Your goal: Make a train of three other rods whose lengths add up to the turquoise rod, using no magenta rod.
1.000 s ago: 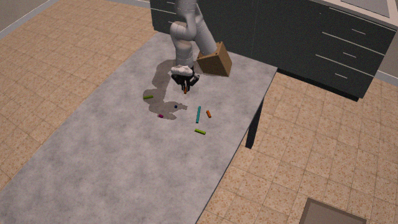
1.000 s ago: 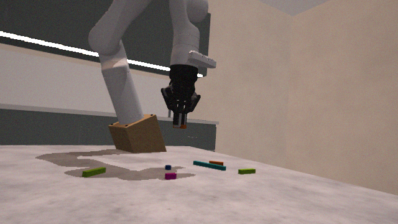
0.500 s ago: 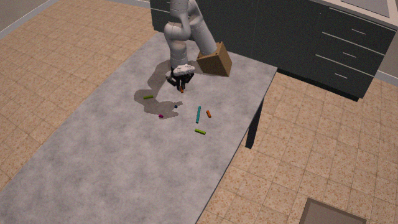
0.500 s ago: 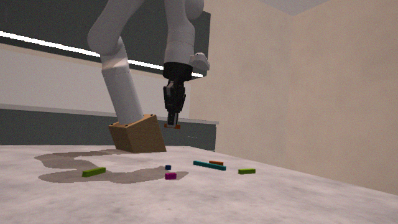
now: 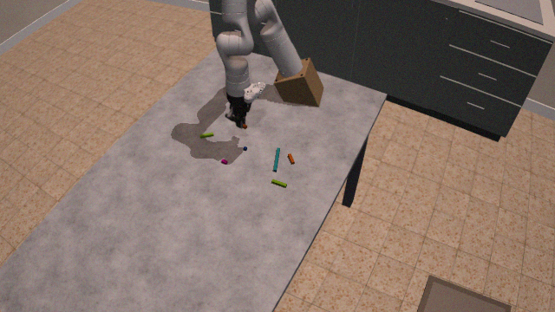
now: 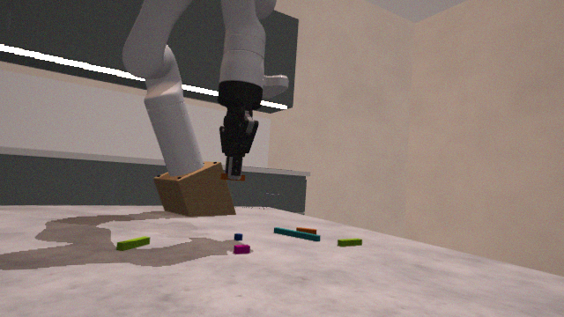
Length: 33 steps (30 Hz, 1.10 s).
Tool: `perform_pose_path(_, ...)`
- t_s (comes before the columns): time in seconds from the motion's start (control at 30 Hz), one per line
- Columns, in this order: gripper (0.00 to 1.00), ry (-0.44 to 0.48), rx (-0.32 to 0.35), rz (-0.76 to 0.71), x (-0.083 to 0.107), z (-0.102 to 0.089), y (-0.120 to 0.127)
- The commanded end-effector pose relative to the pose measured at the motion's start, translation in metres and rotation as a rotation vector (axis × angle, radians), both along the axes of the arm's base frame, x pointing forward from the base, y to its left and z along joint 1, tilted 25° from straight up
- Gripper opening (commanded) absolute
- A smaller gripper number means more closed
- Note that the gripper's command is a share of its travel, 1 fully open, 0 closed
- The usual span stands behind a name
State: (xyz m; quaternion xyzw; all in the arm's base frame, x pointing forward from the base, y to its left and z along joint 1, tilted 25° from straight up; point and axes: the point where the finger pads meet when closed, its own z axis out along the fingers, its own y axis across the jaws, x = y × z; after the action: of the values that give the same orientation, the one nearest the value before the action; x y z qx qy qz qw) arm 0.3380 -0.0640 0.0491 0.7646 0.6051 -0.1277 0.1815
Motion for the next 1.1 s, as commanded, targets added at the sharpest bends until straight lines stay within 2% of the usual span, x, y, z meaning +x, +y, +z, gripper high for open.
perform_pose_path(0.0,0.05,0.017,0.019,0.057,0.007,0.004,-0.004)
perform_pose_path(0.17,0.05,0.049,0.013,0.152,0.011,0.007,-0.01)
perform_pose_path(0.33,0.05,0.063,0.01,0.184,0.011,0.008,-0.011)
perform_pose_path(1.07,0.05,0.068,0.01,0.182,0.011,0.002,-0.015)
